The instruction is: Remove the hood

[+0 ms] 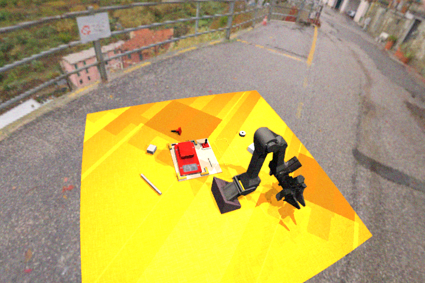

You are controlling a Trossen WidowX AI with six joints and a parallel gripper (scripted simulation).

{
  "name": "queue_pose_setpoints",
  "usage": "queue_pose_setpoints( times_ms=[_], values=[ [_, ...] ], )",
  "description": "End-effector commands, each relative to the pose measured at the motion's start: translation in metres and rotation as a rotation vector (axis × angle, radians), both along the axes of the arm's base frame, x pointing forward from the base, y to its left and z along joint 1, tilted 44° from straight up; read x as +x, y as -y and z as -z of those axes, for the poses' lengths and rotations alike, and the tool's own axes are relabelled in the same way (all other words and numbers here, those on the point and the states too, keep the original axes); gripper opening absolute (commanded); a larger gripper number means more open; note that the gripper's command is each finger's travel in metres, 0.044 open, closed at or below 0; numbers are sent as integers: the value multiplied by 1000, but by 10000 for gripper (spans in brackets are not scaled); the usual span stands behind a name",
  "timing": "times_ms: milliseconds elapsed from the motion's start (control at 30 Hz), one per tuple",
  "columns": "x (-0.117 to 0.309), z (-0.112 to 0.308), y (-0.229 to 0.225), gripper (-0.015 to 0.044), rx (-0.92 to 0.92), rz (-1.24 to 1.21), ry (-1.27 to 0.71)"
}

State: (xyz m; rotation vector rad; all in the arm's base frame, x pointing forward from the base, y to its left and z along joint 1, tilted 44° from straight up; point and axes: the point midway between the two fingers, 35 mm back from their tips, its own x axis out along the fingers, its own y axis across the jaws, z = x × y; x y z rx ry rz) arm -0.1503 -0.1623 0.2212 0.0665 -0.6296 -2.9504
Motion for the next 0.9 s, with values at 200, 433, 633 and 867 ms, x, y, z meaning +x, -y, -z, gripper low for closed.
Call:
queue_pose_setpoints(
  times_ms=[200, 433, 633, 867],
  values=[
    [17, -6, 27, 404, 43, -133, 3],
    [58, -15, 71, 440, 122, -370, 3],
    [102, -20, 101, 440, 191, -574, -5],
    [162, -24, 126, 440, 274, -811, -23]
  ],
)
